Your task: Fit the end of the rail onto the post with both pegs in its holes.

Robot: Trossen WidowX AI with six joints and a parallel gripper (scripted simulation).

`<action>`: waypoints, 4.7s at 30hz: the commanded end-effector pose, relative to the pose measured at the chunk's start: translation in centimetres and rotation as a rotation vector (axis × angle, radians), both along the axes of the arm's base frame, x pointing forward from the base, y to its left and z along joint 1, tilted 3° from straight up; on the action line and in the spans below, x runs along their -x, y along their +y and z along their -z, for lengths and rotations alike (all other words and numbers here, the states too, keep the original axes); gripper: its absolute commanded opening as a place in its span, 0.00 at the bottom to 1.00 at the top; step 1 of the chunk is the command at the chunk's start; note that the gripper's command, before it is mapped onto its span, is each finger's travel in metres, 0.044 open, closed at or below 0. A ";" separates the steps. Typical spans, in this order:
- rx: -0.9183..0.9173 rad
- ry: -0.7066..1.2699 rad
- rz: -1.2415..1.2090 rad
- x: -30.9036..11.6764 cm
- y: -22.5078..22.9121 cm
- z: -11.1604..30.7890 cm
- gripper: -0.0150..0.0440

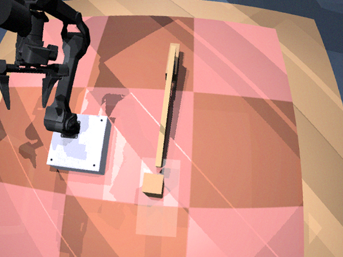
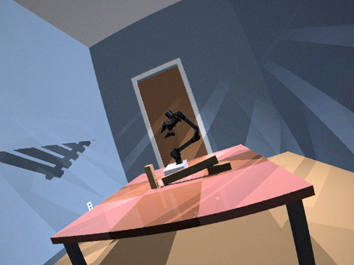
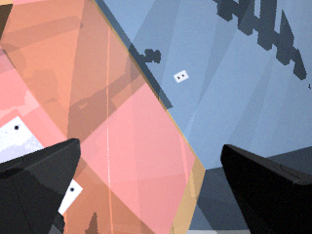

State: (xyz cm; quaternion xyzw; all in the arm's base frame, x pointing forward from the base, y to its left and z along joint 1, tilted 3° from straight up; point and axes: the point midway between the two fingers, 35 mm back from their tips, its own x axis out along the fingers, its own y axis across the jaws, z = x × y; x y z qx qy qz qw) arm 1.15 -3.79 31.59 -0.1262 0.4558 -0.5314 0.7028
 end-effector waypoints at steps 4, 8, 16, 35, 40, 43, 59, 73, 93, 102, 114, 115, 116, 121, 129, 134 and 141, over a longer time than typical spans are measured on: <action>-0.062 0.038 -0.135 -0.4 -2.6 -0.2 1.00; -0.153 0.112 -0.357 -2.4 -6.5 0.1 1.00; -0.303 0.296 -0.791 -10.0 -11.8 3.2 1.00; -0.471 0.923 -1.793 -29.8 -1.8 20.3 1.00; -0.480 1.075 -1.952 -30.8 2.2 24.5 1.00; -0.480 1.075 -1.952 -30.4 2.3 24.5 1.00; -0.480 1.075 -1.952 -30.7 2.3 26.4 1.00; -0.480 1.075 -1.952 -30.8 2.3 28.6 1.00; -0.481 1.075 -1.952 -30.7 2.3 31.5 1.00; -0.481 1.075 -1.952 -30.7 2.3 31.5 0.60; -0.481 1.075 -1.952 -30.7 2.3 31.5 0.26; -0.481 1.075 -1.952 -30.7 2.3 31.5 0.25; -0.481 1.075 -1.952 -30.7 2.3 31.5 0.25; -0.481 1.075 -1.952 -30.7 2.3 31.5 0.25; -0.481 1.075 -1.952 -30.7 2.4 31.4 0.25; -0.481 1.075 -1.952 -30.7 2.4 31.1 0.25; -0.481 1.075 -1.952 -30.8 2.4 30.8 0.25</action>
